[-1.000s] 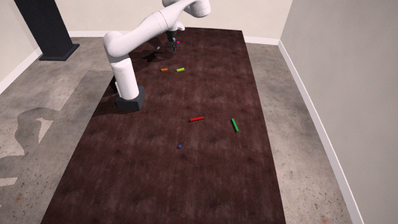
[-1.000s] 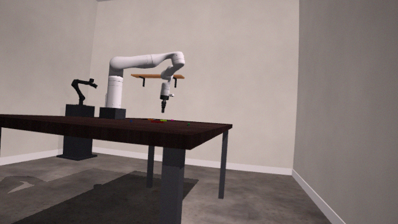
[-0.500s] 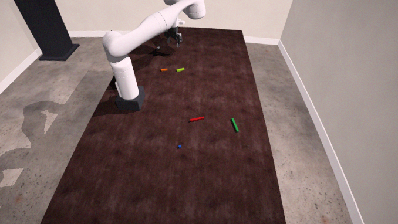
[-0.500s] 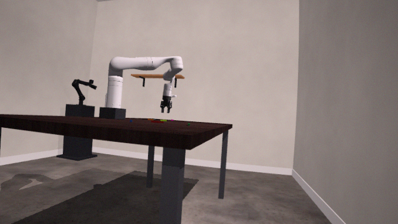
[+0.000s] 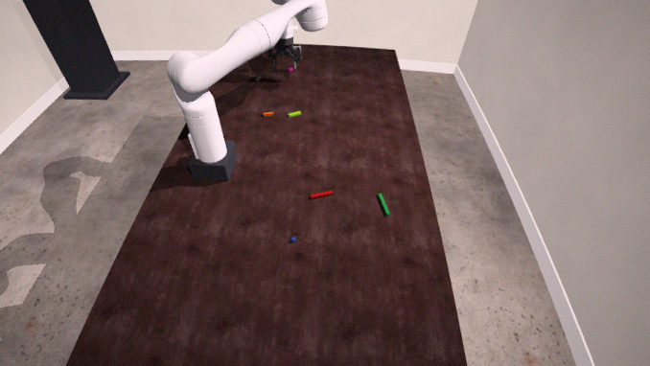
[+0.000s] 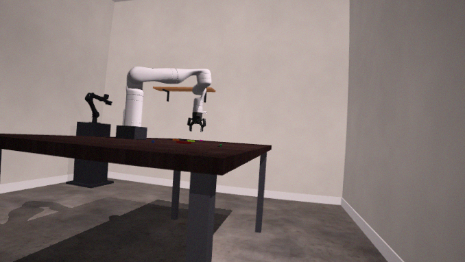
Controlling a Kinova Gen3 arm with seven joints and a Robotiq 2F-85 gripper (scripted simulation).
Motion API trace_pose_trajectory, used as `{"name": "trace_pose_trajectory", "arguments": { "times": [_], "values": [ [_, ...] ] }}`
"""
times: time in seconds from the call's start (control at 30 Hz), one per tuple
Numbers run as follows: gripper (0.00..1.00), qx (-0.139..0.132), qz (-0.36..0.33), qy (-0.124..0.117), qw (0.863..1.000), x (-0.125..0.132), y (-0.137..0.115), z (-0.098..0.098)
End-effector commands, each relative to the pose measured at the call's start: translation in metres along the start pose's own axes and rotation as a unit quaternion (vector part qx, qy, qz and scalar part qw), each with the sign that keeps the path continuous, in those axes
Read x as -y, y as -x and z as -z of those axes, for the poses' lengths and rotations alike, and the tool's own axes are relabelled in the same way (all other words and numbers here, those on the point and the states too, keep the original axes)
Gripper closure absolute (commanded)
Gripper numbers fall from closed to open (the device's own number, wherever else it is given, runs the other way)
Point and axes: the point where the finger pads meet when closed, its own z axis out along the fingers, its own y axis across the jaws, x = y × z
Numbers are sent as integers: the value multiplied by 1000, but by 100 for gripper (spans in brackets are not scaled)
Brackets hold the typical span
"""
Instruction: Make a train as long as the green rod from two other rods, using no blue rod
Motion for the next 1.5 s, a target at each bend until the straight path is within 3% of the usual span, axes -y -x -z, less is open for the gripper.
{"name": "trace_pose_trajectory", "arguments": {
  "times": [0.0,0.27,1.47],
  "values": [
    [0,-1,21,1,1000,4,-9,2],
    [0,-4,57,4,998,3,-17,4],
    [0,-4,59,4,998,3,-17,4]
  ]
}}
